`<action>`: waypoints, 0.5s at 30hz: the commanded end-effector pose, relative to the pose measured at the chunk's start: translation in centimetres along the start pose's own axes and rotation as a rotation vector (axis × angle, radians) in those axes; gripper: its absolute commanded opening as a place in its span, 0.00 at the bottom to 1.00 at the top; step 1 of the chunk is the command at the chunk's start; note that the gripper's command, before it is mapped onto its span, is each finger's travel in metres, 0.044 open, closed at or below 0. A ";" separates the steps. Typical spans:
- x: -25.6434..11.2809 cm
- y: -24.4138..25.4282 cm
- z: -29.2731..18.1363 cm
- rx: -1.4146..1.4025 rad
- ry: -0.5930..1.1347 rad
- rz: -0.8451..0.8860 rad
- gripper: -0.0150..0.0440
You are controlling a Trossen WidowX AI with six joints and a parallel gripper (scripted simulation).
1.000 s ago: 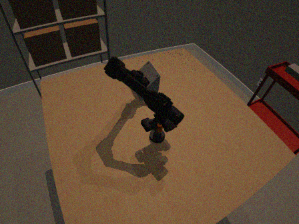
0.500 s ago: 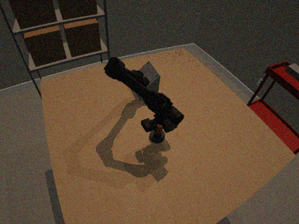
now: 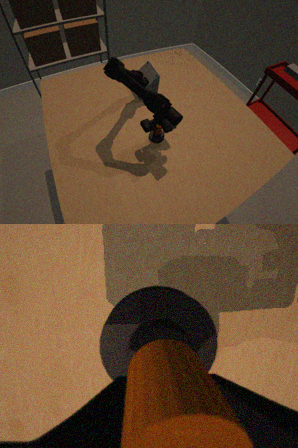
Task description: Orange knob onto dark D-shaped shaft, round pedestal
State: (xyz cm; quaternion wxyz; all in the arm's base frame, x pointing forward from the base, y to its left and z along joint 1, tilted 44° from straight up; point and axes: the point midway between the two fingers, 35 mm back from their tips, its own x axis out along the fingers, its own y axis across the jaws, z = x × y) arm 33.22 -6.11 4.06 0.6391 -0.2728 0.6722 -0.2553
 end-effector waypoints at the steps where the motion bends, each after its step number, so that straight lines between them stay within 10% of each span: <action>1: 0.3 -0.1 0.0 -0.002 -0.003 -0.001 0.25; 15: 1.3 0.0 0.0 -0.002 -0.003 -0.002 0.25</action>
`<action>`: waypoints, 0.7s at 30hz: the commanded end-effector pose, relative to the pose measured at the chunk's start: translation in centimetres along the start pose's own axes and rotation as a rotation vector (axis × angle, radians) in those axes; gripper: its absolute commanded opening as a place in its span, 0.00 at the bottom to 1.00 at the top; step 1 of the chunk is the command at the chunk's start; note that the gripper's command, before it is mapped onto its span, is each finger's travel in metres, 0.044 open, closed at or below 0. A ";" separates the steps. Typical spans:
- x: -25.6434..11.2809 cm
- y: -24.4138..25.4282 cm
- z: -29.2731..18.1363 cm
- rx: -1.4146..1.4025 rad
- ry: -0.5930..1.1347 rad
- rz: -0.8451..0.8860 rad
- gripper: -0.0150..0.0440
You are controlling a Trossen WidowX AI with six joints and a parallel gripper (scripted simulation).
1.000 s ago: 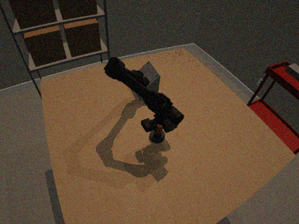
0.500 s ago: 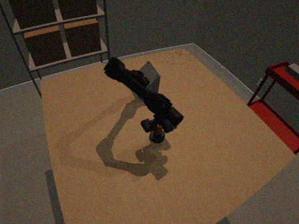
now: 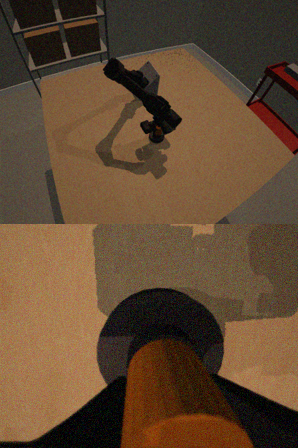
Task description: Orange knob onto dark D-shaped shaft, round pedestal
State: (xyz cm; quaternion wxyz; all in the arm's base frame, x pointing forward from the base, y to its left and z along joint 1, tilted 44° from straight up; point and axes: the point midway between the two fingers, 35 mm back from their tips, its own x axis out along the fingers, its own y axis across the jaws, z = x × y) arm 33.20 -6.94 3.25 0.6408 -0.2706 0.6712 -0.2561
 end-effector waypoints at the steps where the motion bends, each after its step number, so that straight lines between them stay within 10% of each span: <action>1: 0.0 0.0 0.0 0.000 0.000 0.000 0.25; 7: 0.0 0.0 0.0 0.000 0.000 0.000 0.25; 21: 0.0 0.0 0.0 0.000 0.000 0.000 0.88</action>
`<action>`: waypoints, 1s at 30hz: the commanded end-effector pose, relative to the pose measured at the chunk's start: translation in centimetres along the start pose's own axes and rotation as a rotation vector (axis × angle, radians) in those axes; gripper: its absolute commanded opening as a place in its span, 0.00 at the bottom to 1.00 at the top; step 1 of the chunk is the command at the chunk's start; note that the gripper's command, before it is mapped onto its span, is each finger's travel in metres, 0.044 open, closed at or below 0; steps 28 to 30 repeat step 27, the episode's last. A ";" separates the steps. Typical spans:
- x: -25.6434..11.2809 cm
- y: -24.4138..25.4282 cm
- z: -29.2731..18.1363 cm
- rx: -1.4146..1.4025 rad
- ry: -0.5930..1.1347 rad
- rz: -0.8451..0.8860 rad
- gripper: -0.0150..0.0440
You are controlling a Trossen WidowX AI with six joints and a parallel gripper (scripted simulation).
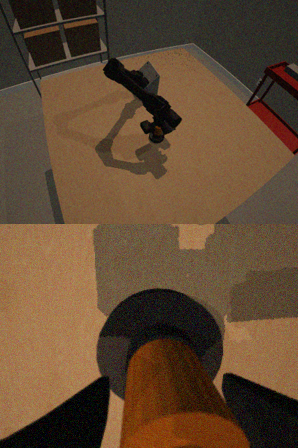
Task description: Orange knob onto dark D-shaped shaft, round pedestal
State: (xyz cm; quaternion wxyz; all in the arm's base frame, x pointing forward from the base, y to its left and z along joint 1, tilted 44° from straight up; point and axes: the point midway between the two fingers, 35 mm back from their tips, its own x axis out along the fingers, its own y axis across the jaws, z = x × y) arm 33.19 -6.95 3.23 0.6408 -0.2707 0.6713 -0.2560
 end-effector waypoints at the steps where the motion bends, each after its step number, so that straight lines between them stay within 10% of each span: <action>1: 0.0 0.0 0.0 0.000 0.000 0.000 0.92; 30: -9.5 0.2 0.3 -0.001 0.001 0.004 1.00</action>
